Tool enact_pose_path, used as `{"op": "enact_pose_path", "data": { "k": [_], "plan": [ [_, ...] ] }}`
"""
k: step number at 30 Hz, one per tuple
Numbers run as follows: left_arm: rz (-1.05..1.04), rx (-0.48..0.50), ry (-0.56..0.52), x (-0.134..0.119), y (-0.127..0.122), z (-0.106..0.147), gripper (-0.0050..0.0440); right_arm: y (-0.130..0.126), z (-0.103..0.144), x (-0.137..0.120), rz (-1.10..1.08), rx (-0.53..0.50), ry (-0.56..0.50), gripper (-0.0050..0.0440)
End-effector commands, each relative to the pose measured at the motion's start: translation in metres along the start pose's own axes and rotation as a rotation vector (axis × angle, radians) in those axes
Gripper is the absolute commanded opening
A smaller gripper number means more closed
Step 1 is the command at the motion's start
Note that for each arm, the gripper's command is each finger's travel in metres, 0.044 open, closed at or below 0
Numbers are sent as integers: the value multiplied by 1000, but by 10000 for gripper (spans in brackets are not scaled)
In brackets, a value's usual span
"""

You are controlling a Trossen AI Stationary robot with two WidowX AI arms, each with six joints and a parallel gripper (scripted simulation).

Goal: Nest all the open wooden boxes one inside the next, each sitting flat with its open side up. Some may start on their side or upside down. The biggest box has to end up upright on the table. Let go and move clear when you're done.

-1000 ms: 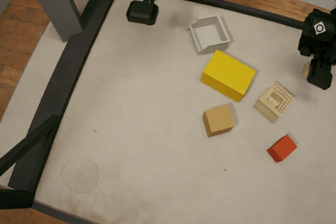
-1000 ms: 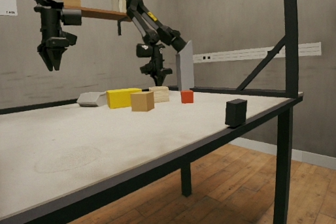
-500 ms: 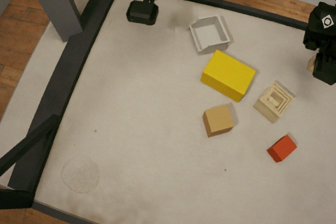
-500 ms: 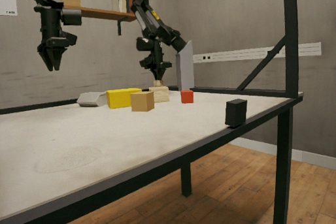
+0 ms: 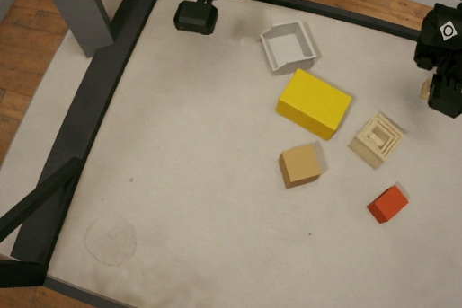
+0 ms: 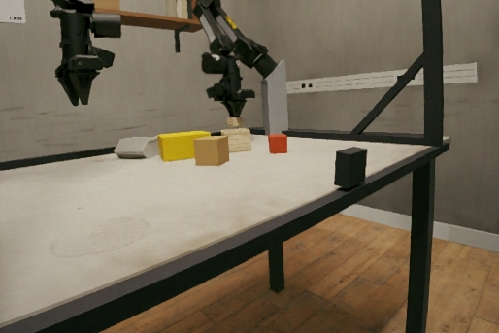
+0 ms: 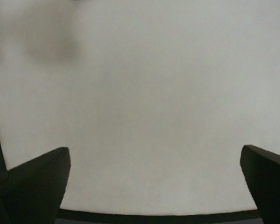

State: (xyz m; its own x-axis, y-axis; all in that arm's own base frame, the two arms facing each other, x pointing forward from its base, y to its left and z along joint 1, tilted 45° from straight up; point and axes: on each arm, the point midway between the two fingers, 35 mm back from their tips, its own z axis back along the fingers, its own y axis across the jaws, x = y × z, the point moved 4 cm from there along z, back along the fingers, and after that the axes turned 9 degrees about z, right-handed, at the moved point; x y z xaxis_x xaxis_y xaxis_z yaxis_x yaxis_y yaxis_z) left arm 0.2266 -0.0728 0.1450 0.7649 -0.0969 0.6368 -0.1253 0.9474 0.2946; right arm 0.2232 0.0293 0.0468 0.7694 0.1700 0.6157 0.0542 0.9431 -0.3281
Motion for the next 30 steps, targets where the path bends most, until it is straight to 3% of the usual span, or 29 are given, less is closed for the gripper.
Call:
{"op": "enact_pose_path", "data": {
  "k": [1,30],
  "plan": [
    [12,-6,-14,4,0,3,400,9,2,14,-2,5,-8,127],
    [12,-6,-14,4,0,3,400,85,22,77,1,14,1,127]
  ]
}}
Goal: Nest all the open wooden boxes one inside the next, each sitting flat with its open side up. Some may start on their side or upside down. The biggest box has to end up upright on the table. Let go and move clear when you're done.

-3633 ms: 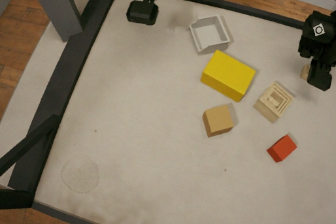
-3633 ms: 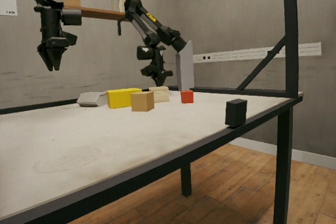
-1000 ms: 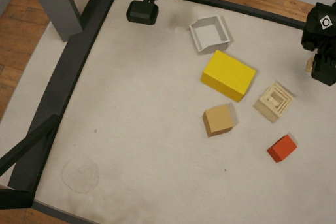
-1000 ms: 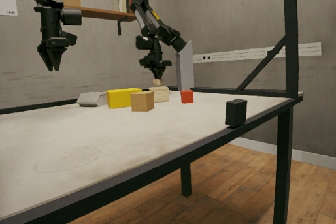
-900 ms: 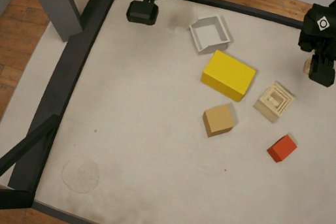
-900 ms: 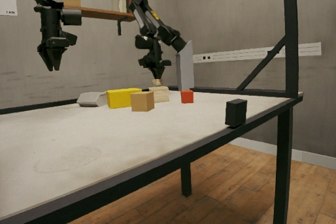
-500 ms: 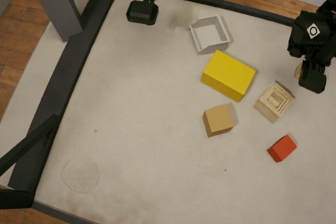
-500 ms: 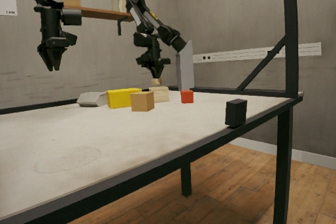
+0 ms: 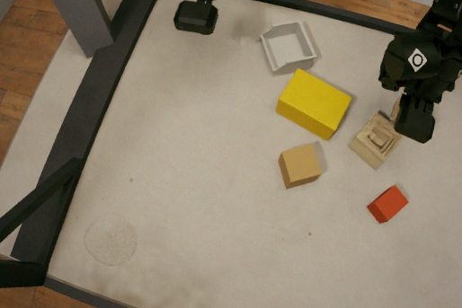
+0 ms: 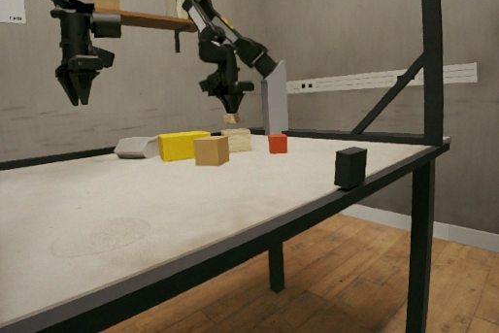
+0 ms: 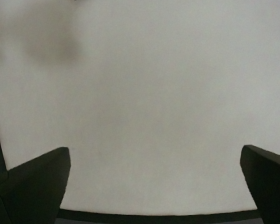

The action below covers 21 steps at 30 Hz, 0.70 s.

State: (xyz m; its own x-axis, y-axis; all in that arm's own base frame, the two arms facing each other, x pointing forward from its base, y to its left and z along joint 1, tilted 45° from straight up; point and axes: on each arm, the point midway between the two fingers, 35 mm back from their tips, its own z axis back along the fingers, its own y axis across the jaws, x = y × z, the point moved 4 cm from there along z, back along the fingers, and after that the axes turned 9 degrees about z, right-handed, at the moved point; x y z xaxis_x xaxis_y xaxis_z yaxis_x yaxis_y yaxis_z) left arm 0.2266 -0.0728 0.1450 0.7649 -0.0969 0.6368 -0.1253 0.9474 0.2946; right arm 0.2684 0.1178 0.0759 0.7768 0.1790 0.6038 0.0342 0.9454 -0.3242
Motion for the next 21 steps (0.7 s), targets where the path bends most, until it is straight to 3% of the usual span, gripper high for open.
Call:
{"op": "enact_pose_path", "data": {
  "k": [1,12,21],
  "plan": [
    [12,-6,-14,4,0,3,400,12,6,12,-13,-3,-10,127],
    [12,-6,-14,4,0,3,400,45,20,29,-27,-20,-19,127],
    [12,-6,-14,4,0,3,400,52,24,32,-30,-23,-23,127]
  ]
}}
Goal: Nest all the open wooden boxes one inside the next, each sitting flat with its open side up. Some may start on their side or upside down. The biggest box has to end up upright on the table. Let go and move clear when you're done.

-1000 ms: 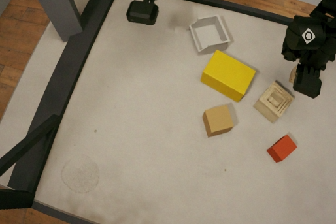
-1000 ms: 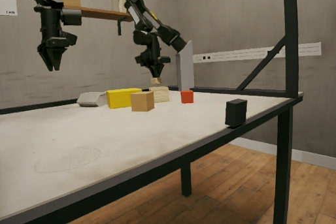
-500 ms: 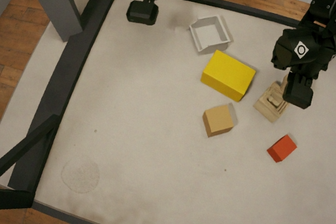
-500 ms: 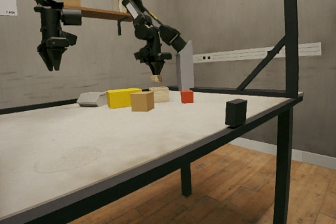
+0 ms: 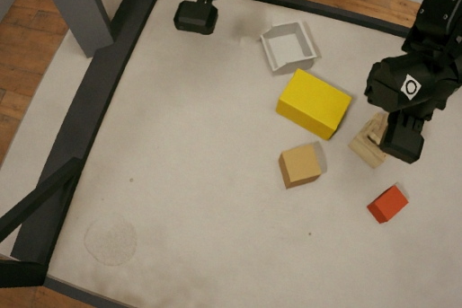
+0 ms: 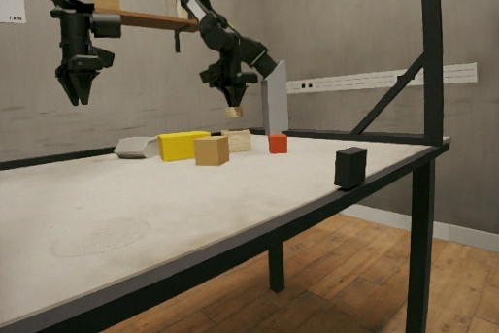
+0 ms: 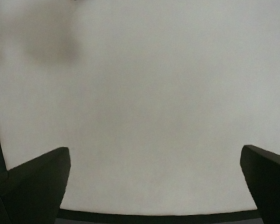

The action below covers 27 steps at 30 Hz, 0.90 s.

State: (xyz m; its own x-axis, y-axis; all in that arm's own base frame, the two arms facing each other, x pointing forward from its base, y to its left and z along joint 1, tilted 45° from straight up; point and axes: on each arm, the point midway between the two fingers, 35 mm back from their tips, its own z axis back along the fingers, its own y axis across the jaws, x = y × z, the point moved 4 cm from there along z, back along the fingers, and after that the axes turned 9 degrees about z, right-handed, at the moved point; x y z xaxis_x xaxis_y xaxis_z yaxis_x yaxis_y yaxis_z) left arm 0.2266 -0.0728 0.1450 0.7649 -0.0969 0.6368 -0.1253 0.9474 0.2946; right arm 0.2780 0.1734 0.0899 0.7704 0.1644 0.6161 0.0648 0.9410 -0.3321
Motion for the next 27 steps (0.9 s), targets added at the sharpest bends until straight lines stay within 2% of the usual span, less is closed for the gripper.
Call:
{"op": "enact_pose_path", "data": {
  "k": [1,4,8,10,19,25,27],
  "plan": [
    [14,-11,-15,4,-1,3,400,2,6,6,-13,6,-14,127],
    [21,-54,-9,5,-6,-6,400,2,6,6,-13,6,-14,127],
    [59,-178,-44,16,-18,-22,400,2,6,6,-13,6,-14,127],
    [59,-178,-44,16,-18,-22,400,2,6,6,-13,6,-14,127],
    [88,-390,-178,41,-29,-42,400,2,6,6,-13,6,-14,127],
    [81,-494,-298,58,-29,-49,400,2,6,6,-13,6,-14,127],
    [81,-494,-298,58,-29,-49,400,2,6,6,-13,6,-14,127]
  ]
}}
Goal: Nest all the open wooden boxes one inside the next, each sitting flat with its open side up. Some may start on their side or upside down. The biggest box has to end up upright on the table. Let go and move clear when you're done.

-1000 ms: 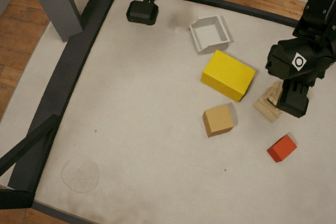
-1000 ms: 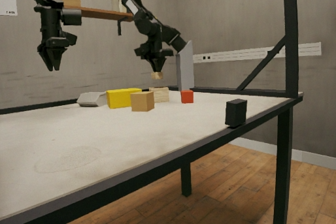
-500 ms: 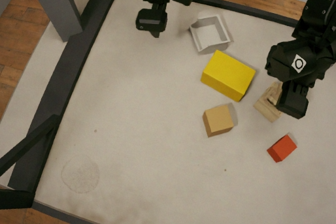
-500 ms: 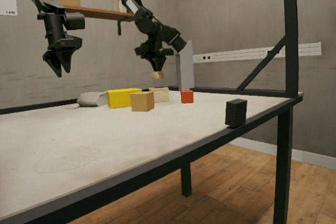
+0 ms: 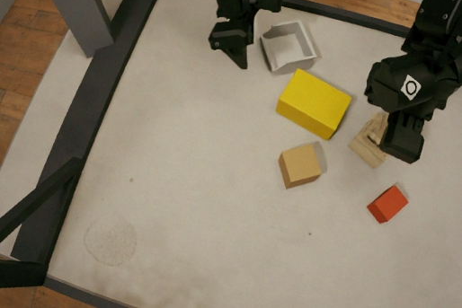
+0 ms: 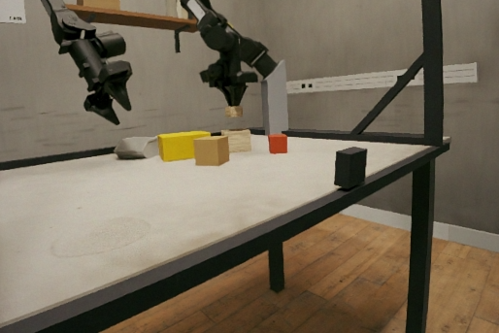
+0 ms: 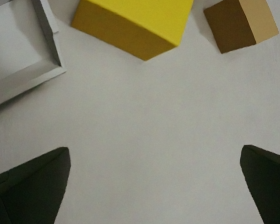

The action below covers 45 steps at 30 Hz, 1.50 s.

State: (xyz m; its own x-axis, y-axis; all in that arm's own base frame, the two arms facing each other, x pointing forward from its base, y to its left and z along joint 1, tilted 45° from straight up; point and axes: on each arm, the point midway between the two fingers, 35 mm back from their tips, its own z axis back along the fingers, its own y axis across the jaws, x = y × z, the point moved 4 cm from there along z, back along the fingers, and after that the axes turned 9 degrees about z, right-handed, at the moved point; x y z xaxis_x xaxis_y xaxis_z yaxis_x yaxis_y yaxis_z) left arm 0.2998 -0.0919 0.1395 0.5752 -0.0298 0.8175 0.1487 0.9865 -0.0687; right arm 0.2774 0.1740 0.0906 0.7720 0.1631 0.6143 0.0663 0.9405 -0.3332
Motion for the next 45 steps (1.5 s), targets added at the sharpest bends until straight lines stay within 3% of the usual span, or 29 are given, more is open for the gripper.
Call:
{"op": "enact_pose_path", "data": {
  "k": [1,11,17,22,38,45],
  "plan": [
    [-14,-62,-71,7,2,-6,400,1,5,6,-13,8,-16,127],
    [-127,-221,-302,31,12,-8,400,1,5,6,-13,8,-16,127],
    [-190,-264,-397,38,17,-4,400,1,5,6,-13,8,-16,127],
    [-317,-313,-543,47,24,5,400,1,5,6,-13,8,-16,127],
    [-677,-349,-859,54,37,39,400,1,5,6,-13,8,-16,127],
    [-702,-347,-886,57,36,43,400,1,5,6,-13,8,-16,127]
  ]
}}
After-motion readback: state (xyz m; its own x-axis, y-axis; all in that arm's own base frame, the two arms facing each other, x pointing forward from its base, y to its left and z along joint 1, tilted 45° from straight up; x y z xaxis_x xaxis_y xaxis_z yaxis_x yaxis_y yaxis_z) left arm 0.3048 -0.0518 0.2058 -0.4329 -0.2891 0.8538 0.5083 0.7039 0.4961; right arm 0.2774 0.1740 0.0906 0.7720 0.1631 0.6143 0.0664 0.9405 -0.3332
